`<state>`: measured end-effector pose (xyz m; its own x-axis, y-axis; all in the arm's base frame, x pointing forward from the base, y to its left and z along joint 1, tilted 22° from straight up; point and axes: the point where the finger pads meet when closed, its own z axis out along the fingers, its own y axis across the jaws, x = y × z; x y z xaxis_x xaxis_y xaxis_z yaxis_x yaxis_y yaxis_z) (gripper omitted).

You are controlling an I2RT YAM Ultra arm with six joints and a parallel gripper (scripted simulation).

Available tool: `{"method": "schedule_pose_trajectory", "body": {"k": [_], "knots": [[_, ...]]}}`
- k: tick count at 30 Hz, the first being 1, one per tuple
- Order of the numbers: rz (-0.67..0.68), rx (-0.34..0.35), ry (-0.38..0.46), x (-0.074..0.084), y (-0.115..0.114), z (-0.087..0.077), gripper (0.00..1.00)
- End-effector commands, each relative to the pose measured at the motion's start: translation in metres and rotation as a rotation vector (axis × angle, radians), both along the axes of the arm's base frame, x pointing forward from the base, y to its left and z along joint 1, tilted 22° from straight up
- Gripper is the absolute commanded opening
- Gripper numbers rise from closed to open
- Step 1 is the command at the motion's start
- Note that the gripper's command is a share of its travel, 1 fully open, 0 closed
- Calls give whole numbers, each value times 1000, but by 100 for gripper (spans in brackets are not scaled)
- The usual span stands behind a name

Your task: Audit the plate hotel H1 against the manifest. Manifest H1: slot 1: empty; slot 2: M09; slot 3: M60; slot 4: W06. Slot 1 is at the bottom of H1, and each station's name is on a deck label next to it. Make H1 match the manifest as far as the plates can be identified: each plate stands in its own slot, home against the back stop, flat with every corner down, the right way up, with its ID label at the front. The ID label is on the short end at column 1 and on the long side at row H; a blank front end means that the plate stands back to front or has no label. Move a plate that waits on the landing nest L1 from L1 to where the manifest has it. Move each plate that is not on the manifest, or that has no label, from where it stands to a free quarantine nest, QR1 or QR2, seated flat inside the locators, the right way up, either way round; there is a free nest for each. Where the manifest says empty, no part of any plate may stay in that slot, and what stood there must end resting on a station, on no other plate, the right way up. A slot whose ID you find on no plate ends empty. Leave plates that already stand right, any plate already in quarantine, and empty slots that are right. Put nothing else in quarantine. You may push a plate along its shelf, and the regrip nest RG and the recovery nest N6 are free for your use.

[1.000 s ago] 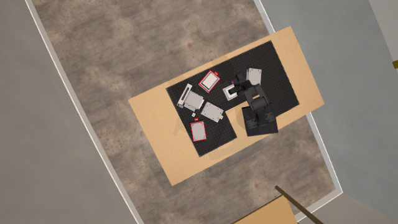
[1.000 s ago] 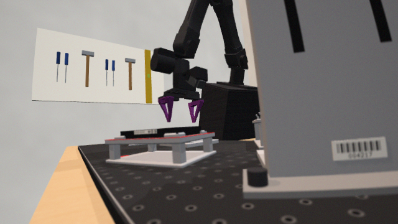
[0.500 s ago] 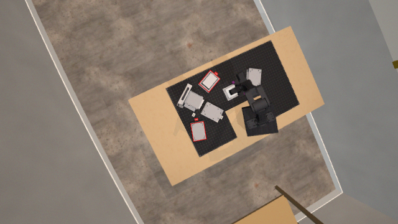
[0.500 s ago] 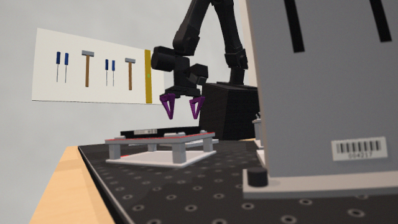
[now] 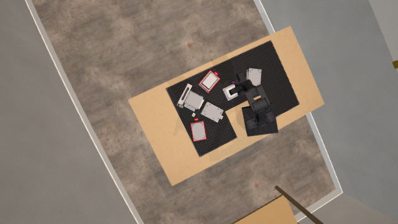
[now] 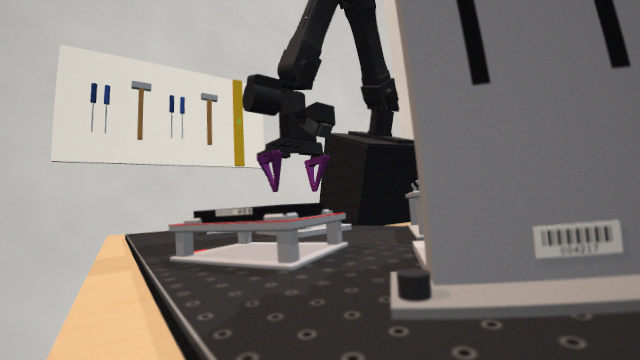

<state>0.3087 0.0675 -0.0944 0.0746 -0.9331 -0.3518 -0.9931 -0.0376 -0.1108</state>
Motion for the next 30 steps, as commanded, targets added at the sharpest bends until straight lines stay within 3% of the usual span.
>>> {"method": "schedule_pose_trajectory", "body": {"k": [1,27,30], "knots": [[-3,7,4,0,0,2,100],[-3,7,4,0,0,2,100],[-3,7,4,-3,0,11,100]]}}
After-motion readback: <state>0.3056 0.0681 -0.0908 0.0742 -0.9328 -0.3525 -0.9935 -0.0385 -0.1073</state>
